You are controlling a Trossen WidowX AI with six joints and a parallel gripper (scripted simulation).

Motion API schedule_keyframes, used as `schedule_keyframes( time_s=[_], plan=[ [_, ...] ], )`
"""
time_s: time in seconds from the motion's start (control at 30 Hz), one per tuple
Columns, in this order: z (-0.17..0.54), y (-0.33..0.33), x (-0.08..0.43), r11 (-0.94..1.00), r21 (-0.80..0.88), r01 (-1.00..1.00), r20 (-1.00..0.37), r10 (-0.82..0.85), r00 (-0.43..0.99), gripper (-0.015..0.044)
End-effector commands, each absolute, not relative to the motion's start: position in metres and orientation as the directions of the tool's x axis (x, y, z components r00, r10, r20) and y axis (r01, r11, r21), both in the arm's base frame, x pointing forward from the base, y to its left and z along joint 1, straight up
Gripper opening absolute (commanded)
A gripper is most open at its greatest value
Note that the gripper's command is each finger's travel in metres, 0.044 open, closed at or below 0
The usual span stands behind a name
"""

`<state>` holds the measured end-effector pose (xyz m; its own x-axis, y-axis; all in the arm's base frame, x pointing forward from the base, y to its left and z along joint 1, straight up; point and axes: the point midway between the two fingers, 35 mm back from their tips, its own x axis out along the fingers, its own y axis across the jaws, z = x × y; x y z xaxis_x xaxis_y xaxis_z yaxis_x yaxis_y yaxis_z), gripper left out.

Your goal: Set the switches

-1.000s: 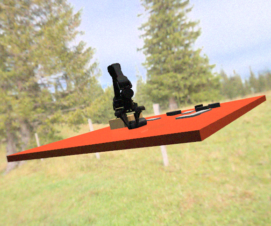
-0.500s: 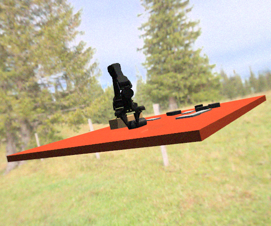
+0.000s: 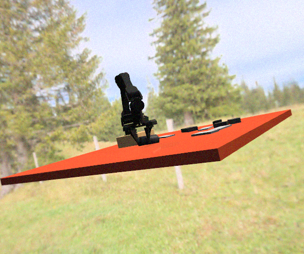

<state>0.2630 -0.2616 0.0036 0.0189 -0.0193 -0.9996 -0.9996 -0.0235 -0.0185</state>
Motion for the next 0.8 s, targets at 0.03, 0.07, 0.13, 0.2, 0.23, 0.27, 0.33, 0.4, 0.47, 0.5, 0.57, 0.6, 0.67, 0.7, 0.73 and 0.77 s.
schedule_keyframes(
  time_s=[0.03, 0.07, 0.13, 0.2, 0.23, 0.27, 0.33, 0.4, 0.47, 0.5, 0.57, 0.6, 0.67, 0.7, 0.73, 0.77],
  plan=[
    [0.010, -0.260, 0.263, -0.023, -0.020, -1.000, -1.000, -0.022, 0.021, 0.0335],
    [0.011, -0.260, 0.263, -0.023, -0.020, -1.000, -1.000, -0.022, 0.021, 0.0335],
    [0.012, -0.259, 0.263, -0.023, -0.020, -1.000, -1.000, -0.022, 0.021, 0.0335],
    [0.014, -0.258, 0.263, -0.023, -0.020, -1.000, -1.000, -0.022, 0.021, 0.0335],
    [0.014, -0.258, 0.263, -0.023, -0.020, -1.000, -1.000, -0.022, 0.021, 0.0335],
    [0.015, -0.258, 0.263, -0.023, -0.020, -1.000, -1.000, -0.022, 0.021, 0.0335],
    [0.017, -0.257, 0.263, -0.023, -0.020, -1.000, -1.000, -0.022, 0.021, 0.0335],
    [0.018, -0.256, 0.263, -0.023, -0.020, -1.000, -1.000, -0.022, 0.021, 0.0335],
    [0.020, -0.256, 0.263, -0.023, -0.020, -1.000, -1.000, -0.022, 0.021, 0.0335],
    [0.020, -0.255, 0.263, -0.023, -0.020, -1.000, -1.000, -0.022, 0.021, 0.0335],
    [0.022, -0.255, 0.263, -0.023, -0.020, -1.000, -1.000, -0.021, 0.021, 0.0335],
    [0.023, -0.254, 0.263, -0.023, -0.020, -1.000, -1.000, -0.021, 0.021, 0.0335],
    [0.024, -0.254, 0.263, -0.023, -0.020, -1.000, -1.000, -0.021, 0.021, 0.0335],
    [0.025, -0.253, 0.263, -0.023, -0.020, -1.000, -1.000, -0.021, 0.021, 0.0335],
    [0.025, -0.253, 0.263, -0.023, -0.020, -1.000, -1.000, -0.021, 0.021, 0.0335],
    [0.026, -0.252, 0.263, -0.023, -0.020, -1.000, -1.000, -0.021, 0.021, 0.0335]
  ],
)
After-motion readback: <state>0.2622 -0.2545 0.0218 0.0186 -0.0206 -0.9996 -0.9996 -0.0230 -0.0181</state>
